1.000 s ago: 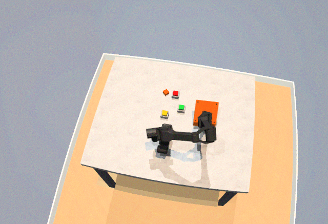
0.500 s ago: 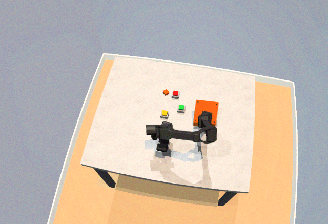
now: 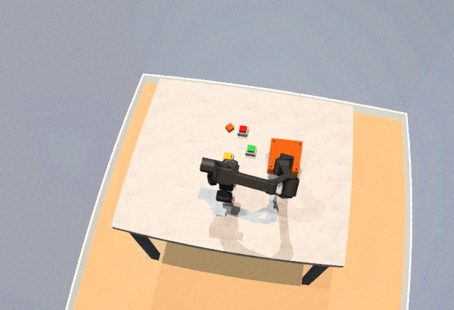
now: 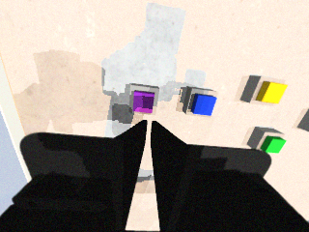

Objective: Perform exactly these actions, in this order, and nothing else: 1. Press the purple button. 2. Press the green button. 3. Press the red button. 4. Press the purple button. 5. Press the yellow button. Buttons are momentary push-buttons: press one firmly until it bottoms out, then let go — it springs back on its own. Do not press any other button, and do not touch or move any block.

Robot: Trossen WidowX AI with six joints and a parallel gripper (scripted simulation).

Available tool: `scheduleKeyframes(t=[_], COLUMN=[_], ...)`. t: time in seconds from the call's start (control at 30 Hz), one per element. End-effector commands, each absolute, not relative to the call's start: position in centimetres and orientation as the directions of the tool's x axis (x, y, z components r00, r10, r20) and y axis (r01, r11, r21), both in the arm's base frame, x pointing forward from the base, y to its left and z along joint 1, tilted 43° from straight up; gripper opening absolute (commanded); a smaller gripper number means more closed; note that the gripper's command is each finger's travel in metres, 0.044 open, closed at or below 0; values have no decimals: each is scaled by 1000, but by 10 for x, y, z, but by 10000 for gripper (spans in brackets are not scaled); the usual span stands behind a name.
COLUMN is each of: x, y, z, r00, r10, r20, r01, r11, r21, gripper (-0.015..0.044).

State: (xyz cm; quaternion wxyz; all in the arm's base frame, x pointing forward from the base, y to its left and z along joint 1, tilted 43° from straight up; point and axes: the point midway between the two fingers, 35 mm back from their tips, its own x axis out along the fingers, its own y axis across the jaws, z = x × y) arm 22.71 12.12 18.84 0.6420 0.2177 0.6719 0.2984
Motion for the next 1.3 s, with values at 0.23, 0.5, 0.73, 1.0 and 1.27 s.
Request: scheduleKeyframes(t=[0.23,0.5,0.73,1.0,1.27], x=[244,190,185,180,180], y=[-8,-81,-84,-42,-38], z=[82,12,8,-38,-42], r00=[-74,-92,-93,-92,-92], r10=[617,662,667,669,669], r20=[-784,-744,-739,-738,-738], r01=[-65,-75,-77,-78,-78], r11=[781,740,735,734,734], r21=[621,668,674,675,675], gripper=[20,20,20,20,20])
